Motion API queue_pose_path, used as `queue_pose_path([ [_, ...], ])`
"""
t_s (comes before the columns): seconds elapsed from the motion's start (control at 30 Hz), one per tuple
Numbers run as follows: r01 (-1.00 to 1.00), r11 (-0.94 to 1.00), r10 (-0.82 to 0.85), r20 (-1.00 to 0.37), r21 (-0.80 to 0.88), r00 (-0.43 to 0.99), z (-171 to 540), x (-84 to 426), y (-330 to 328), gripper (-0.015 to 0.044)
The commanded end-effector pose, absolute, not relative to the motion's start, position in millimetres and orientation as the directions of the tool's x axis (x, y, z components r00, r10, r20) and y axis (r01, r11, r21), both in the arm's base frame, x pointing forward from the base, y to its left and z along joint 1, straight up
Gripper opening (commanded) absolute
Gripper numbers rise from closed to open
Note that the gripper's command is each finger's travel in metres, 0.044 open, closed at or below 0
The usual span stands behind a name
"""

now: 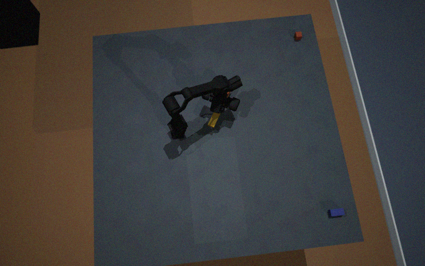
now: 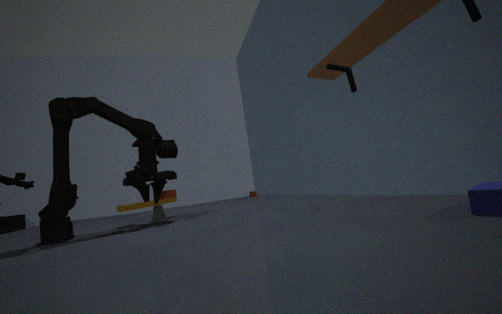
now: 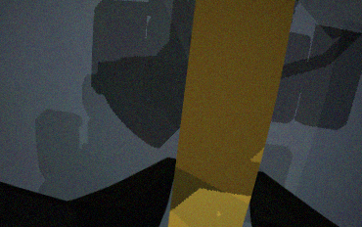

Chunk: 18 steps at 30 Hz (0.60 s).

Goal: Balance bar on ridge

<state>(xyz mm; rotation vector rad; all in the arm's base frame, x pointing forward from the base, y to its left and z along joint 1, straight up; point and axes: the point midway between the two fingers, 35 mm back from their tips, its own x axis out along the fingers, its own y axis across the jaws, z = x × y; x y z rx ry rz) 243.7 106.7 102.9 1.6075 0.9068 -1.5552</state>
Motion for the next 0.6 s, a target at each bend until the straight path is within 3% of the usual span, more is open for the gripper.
queue_pose_path([
  [0.0,0.866,-0.5,0.008,-1.0,0.02,0.028,102.9,243.6,106.7,0.0185],
  [0.33,0.866,-0.5,0.008,-1.0,0.02,0.028,102.9,243.6,106.7,0.0185],
  [0.57,0.866,-0.5,0.008,-1.0,0.02,0.028,102.9,243.6,106.7,0.0369],
])
